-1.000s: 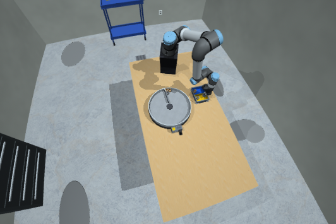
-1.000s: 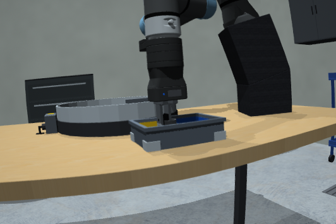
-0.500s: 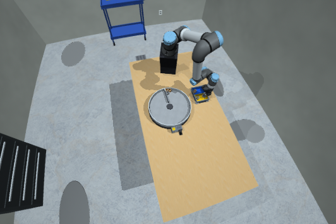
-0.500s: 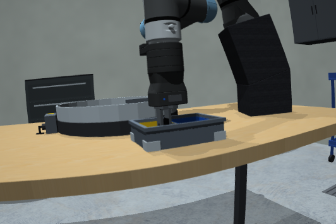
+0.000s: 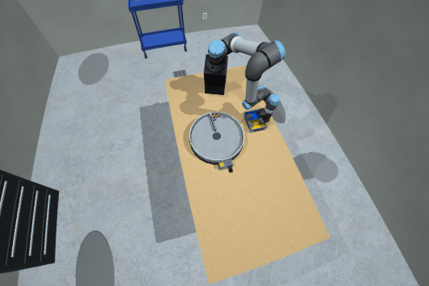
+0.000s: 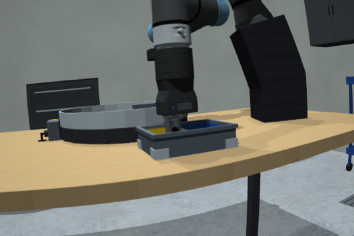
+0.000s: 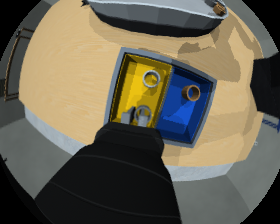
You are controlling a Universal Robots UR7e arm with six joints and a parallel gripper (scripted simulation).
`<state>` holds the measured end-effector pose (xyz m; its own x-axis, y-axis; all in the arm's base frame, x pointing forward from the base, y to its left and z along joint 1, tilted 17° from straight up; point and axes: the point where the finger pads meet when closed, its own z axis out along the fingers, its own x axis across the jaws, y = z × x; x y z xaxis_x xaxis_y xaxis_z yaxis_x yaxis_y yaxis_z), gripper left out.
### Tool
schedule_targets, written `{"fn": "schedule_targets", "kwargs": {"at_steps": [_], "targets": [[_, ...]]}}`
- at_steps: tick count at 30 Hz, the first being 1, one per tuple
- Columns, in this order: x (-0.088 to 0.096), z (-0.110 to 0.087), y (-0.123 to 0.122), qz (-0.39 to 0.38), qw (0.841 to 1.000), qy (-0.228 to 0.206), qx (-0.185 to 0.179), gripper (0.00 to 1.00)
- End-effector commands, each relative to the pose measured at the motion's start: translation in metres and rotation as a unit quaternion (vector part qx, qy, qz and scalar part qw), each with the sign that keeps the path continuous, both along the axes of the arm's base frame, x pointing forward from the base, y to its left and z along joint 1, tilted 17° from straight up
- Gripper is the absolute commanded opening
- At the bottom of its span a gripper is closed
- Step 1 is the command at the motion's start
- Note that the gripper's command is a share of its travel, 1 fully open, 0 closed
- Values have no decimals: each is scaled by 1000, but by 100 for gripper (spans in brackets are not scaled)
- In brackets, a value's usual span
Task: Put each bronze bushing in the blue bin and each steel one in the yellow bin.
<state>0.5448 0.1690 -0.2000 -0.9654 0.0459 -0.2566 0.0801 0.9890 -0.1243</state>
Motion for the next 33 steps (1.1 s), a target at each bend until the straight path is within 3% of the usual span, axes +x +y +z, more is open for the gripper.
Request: {"fn": "schedule_targets", "kwargs": {"at_steps": [1, 25, 26, 33], "targets": [[1, -1, 0, 0, 1000, -1, 0, 0], [3, -7, -1, 0, 1000, -1, 0, 0], [3, -7, -1, 0, 1000, -1, 0, 42], [3, -7, -1, 0, 1000, -1, 0, 42]]}}
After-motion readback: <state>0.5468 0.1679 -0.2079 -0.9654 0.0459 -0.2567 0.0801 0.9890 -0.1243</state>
